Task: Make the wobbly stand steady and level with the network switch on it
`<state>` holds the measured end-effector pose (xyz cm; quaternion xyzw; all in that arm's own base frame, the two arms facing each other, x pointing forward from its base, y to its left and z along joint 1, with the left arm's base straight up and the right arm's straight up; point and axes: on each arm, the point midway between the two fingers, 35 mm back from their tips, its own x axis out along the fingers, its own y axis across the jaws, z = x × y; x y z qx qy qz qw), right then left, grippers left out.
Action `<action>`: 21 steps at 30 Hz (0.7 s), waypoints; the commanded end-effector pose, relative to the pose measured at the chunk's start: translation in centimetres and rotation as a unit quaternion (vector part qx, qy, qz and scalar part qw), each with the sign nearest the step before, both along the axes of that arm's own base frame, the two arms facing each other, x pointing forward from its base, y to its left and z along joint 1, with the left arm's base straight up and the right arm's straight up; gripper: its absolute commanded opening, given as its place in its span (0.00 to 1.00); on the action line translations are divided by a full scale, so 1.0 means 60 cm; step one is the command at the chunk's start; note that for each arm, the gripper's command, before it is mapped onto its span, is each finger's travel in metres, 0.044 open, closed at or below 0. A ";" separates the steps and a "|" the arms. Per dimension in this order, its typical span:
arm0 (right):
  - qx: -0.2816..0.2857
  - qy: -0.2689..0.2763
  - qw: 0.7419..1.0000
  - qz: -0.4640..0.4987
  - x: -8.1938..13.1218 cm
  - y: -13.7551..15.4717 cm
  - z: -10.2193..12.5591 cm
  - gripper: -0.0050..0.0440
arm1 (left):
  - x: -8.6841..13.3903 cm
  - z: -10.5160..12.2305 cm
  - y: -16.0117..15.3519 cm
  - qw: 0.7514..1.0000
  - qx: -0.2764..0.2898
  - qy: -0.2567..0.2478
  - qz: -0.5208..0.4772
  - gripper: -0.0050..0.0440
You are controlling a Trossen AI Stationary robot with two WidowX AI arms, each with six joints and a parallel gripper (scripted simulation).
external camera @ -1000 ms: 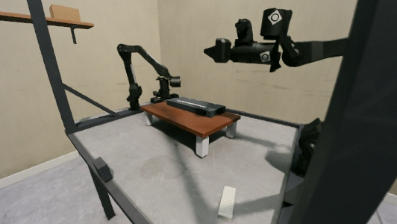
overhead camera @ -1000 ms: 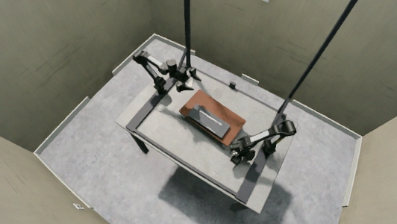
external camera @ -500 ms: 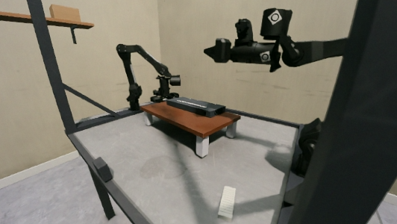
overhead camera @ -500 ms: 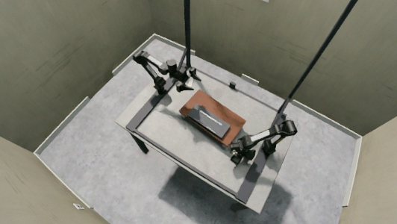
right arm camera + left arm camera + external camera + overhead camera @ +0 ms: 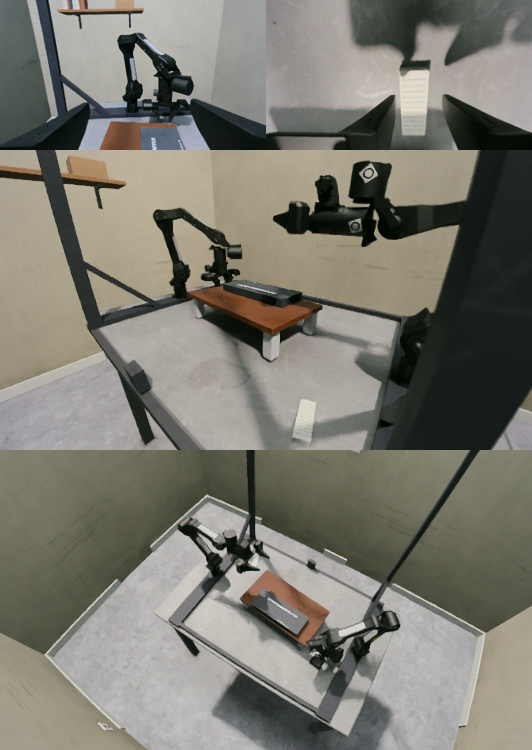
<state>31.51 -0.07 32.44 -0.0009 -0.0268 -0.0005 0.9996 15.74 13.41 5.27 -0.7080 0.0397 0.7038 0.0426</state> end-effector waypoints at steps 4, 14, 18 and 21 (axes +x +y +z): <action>-0.001 -0.024 1.000 0.000 -0.006 0.001 0.032 0.92 | 0.004 0.070 0.003 1.000 0.009 -0.010 0.000 0.49; -0.001 -0.024 1.000 0.000 -0.006 0.001 0.032 0.10 | 0.016 0.069 0.005 0.999 0.022 -0.028 -0.023 0.49; -0.001 -0.024 1.000 0.000 -0.006 0.001 0.032 0.10 | 0.047 0.109 0.009 0.990 0.061 -0.065 -0.113 0.49; -0.001 -0.024 1.000 0.000 -0.006 0.001 0.032 0.10 | 0.069 0.142 0.008 0.972 0.094 -0.089 -0.197 0.49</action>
